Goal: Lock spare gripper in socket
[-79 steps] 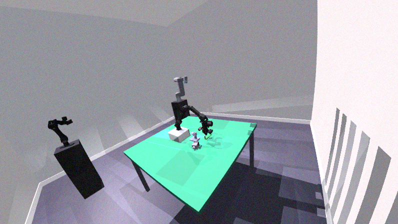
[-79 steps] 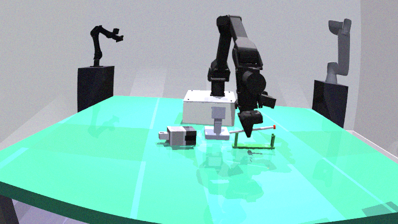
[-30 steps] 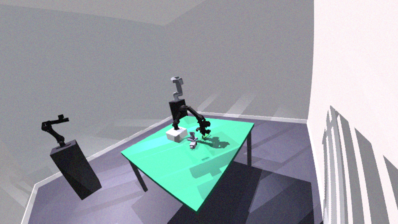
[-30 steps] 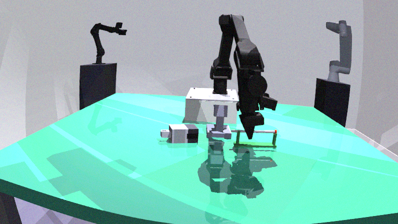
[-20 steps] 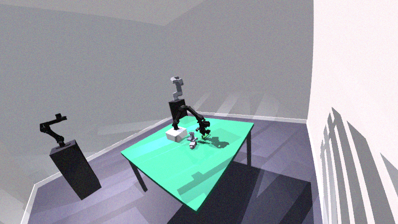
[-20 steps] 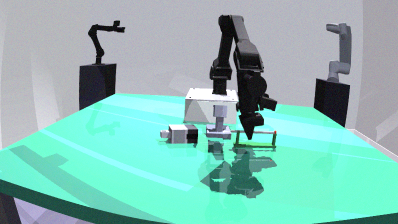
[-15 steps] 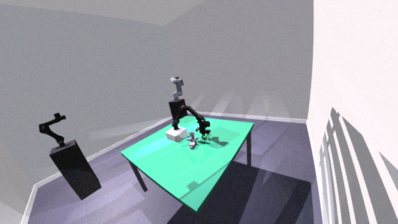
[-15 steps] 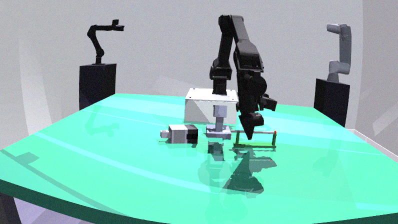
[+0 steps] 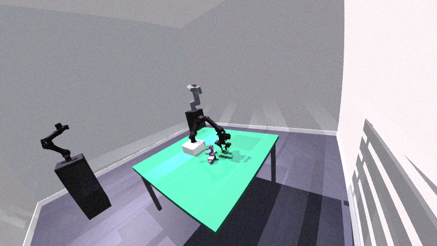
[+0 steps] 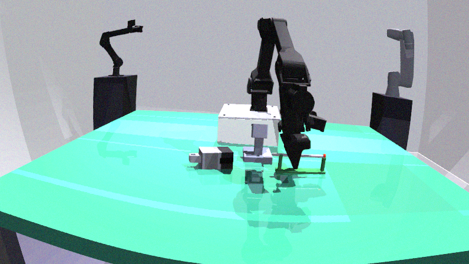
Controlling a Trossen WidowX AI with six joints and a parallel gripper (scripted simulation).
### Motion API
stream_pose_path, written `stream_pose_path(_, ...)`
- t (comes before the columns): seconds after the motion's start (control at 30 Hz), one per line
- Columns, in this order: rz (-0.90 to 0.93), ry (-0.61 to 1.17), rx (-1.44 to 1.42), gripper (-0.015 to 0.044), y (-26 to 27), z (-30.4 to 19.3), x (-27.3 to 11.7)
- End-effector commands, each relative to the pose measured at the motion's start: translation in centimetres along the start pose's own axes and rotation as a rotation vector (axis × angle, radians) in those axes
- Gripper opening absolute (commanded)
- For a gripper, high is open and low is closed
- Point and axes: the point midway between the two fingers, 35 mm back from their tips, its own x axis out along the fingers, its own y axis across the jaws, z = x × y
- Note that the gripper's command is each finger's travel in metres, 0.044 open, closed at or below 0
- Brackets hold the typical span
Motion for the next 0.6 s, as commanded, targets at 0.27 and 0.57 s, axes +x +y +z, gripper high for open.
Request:
stream_pose_path(0.27, 0.027, 0.004, 0.002, 0.044, 0.7, 0.2, -2.0)
stream_pose_path(0.57, 0.057, 0.008, 0.003, 0.044, 1.4, 0.4, -3.4)
